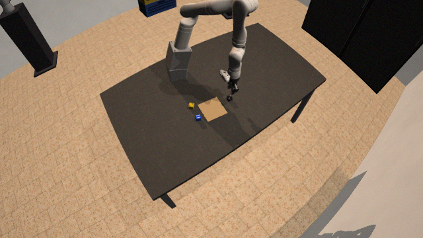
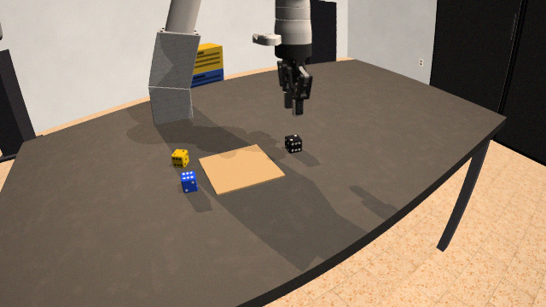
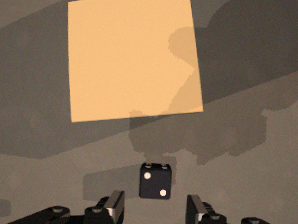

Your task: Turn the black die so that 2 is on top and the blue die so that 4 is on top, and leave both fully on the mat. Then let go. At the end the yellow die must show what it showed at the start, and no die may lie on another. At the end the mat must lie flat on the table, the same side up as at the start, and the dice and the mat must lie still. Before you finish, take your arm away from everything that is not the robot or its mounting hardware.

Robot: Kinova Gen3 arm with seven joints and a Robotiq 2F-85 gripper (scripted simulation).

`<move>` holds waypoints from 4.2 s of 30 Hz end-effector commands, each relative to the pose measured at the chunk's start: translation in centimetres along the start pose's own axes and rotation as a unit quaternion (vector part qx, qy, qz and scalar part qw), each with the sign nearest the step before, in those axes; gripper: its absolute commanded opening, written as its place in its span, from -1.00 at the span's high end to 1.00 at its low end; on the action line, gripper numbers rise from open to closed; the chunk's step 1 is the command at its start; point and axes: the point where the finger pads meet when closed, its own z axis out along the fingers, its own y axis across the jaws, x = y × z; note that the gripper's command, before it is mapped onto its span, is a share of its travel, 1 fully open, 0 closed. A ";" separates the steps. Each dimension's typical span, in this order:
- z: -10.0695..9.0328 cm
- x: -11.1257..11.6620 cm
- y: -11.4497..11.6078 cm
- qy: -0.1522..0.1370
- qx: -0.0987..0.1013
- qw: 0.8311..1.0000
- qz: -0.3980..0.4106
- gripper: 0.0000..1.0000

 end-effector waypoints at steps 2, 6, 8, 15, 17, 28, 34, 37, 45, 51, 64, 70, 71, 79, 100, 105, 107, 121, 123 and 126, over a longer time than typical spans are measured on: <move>-0.1 0.0 -0.1 0.000 0.001 1.000 0.000 0.07; -0.1 0.0 -0.1 0.000 0.001 1.000 0.000 0.07; -0.1 0.0 -0.1 0.000 0.001 1.000 0.000 0.07; 0.0 0.0 -0.1 0.000 0.001 1.000 0.000 0.07; 0.1 0.0 -0.1 0.000 0.001 1.000 0.000 0.07; 0.9 0.0 -0.1 0.000 0.001 1.000 0.000 0.07; 1.6 0.0 -0.1 0.000 0.001 1.000 0.000 0.07; 2.1 0.0 -0.1 0.000 0.001 1.000 0.000 0.07; 3.2 0.0 -0.1 0.000 0.001 1.000 0.000 0.07; 3.9 0.0 -0.1 0.000 0.001 1.000 0.000 0.07; 5.0 0.0 -0.1 0.000 0.001 1.000 0.000 0.07; 5.1 0.0 -0.1 0.000 0.001 1.000 0.000 0.07; 5.1 0.0 -0.1 0.000 0.001 1.000 0.000 0.07; 5.1 0.0 -0.1 0.000 0.001 1.000 0.000 0.07; 5.1 0.0 -0.1 0.000 0.001 1.000 0.000 0.07; 5.1 0.0 -0.1 0.000 0.001 1.000 0.000 0.07; 5.1 0.0 -0.1 0.000 0.001 1.000 0.000 0.07; 5.1 0.0 -0.1 0.000 0.001 1.000 0.000 0.07; 5.1 0.0 -0.1 0.000 0.001 1.000 0.000 0.07; 5.1 0.0 -0.1 0.000 0.001 1.000 0.000 0.07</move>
